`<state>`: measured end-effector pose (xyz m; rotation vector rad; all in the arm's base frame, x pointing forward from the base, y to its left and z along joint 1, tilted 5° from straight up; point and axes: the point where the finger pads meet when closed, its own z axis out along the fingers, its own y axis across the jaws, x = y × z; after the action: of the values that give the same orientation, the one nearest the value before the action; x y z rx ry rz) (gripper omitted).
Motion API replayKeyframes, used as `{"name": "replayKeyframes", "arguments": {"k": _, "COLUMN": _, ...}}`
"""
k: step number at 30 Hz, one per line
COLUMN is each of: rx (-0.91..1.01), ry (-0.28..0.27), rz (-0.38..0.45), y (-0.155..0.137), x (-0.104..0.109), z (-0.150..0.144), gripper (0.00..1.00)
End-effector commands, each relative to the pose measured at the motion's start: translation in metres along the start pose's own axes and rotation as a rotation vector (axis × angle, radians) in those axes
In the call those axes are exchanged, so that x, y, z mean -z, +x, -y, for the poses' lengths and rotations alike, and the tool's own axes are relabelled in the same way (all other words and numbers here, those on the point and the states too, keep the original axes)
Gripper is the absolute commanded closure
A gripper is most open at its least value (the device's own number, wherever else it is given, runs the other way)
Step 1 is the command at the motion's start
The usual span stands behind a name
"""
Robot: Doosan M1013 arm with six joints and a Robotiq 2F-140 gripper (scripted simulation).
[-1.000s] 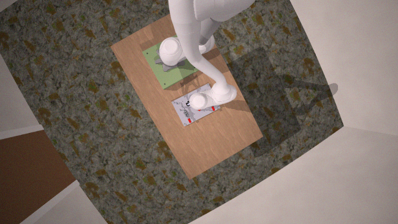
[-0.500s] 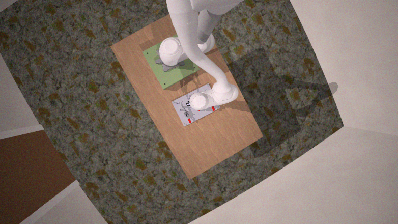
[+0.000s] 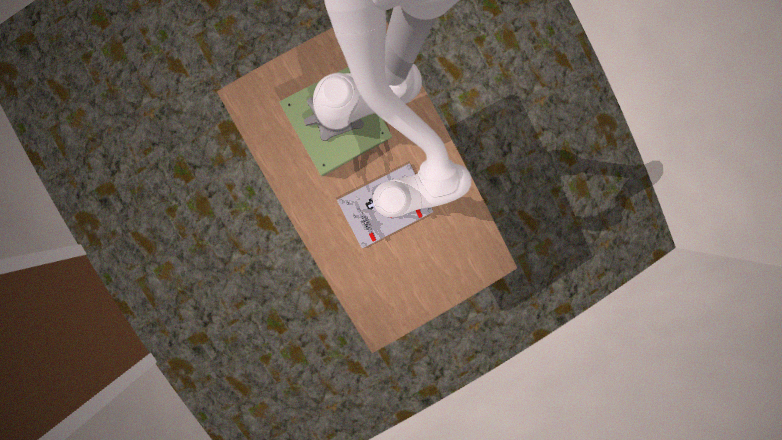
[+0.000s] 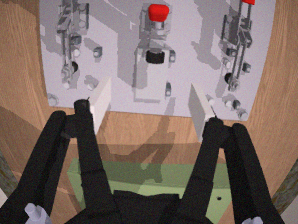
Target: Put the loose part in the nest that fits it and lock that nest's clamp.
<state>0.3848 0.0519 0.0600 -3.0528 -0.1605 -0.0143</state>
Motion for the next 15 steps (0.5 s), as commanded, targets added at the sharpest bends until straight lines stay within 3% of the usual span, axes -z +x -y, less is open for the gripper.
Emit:
{"name": "replayKeyframes", "arguments": {"k": 1, "rx": -0.006, "ry": -0.002, "rz": -0.002, "y": 0.0013, "x": 0.0035, "z": -0.0026, "gripper": 0.38}}
{"name": "replayKeyframes", "arguments": {"k": 11, "rx": -0.006, "ry": -0.002, "rz": -0.002, "y": 0.0013, "x": 0.0035, "z": -0.0026, "gripper": 0.38}}
{"name": "replayKeyframes", "arguments": {"k": 12, "rx": -0.006, "ry": -0.002, "rz": -0.002, "y": 0.0013, "x": 0.0035, "z": -0.0026, "gripper": 0.9}}
{"name": "replayKeyframes", "arguments": {"k": 15, "rx": -0.006, "ry": -0.002, "rz": -0.002, "y": 0.0013, "x": 0.0035, "z": -0.0026, "gripper": 0.9}}
